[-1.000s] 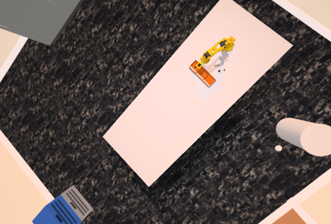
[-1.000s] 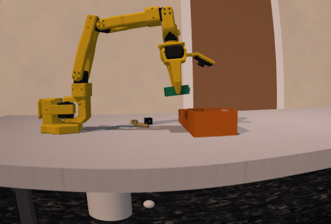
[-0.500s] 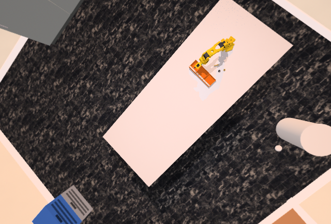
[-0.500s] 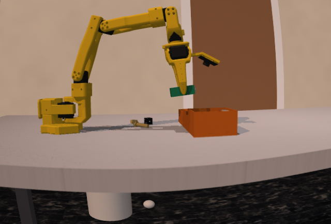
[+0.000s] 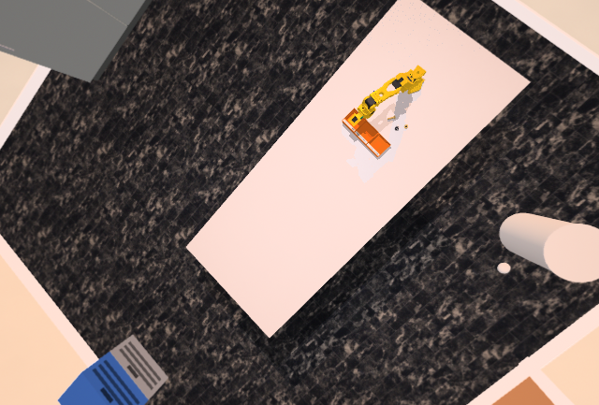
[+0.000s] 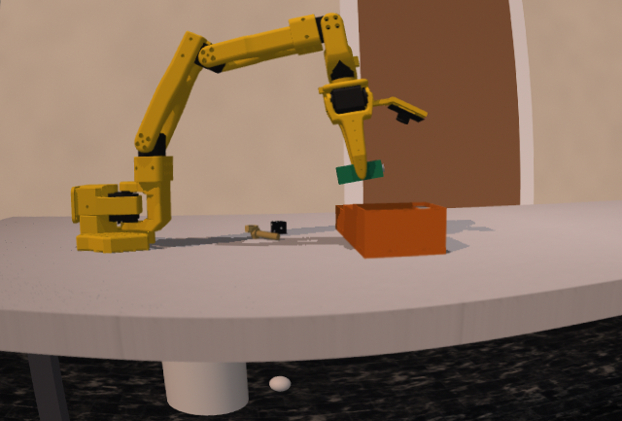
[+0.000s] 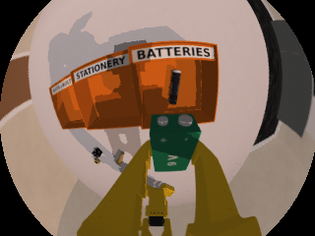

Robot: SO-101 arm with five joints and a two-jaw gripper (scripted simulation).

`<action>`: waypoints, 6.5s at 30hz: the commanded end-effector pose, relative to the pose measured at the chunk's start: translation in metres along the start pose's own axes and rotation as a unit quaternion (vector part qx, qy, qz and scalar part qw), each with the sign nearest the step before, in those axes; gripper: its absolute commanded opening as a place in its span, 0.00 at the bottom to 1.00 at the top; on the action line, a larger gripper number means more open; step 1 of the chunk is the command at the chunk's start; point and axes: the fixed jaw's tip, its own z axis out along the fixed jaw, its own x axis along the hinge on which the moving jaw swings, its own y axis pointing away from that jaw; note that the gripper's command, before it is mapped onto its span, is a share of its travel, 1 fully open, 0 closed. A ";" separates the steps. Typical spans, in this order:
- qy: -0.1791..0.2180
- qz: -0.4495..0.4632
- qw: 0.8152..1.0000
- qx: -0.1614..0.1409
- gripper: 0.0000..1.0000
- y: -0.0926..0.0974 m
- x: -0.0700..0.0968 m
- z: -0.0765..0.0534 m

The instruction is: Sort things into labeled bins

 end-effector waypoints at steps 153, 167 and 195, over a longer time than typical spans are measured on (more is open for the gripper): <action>-0.079 0.064 0.995 0.005 0.00 -0.013 -0.036 0.020; -0.079 0.064 0.995 0.005 0.00 -0.013 -0.036 0.020; -0.094 0.064 0.994 0.006 0.00 -0.013 -0.038 0.017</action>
